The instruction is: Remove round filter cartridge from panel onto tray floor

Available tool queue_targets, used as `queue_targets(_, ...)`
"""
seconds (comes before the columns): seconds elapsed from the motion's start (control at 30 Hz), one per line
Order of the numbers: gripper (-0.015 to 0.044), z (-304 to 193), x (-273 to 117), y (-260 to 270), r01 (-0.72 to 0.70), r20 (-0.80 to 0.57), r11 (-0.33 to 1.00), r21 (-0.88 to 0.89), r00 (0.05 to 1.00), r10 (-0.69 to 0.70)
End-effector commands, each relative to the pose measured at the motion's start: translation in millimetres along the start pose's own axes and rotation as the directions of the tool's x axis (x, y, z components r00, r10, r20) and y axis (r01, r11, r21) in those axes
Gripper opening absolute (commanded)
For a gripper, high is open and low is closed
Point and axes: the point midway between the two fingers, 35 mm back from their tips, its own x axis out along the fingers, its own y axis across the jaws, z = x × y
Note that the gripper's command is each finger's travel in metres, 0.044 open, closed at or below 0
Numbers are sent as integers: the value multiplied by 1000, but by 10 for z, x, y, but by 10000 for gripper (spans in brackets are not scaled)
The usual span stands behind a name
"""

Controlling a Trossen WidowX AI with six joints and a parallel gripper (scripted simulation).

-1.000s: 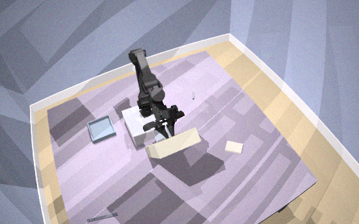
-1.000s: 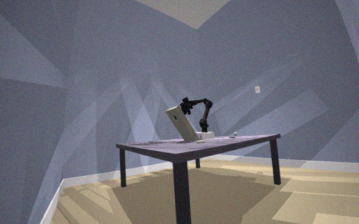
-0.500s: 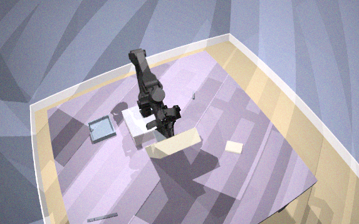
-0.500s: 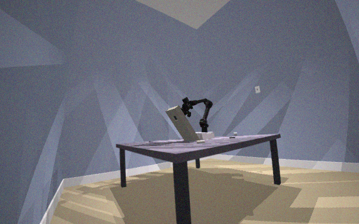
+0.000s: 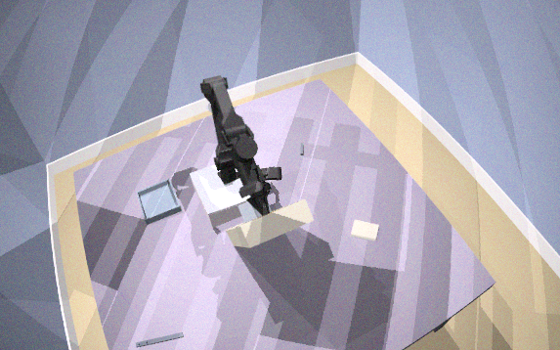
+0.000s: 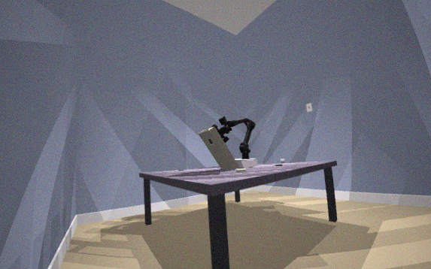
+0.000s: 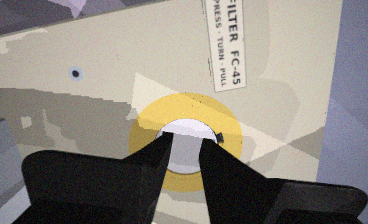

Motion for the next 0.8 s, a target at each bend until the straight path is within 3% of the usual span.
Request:
queue_targets(0.0,0,-17,61,-14,4,-8,990,-141,1000,-5)
queue_targets(0.5,0,-17,56,-14,-1,-8,791,-611,1000,-5)
queue_targets(0.77,0,-18,64,-14,0,-8,855,-518,1000,-5)
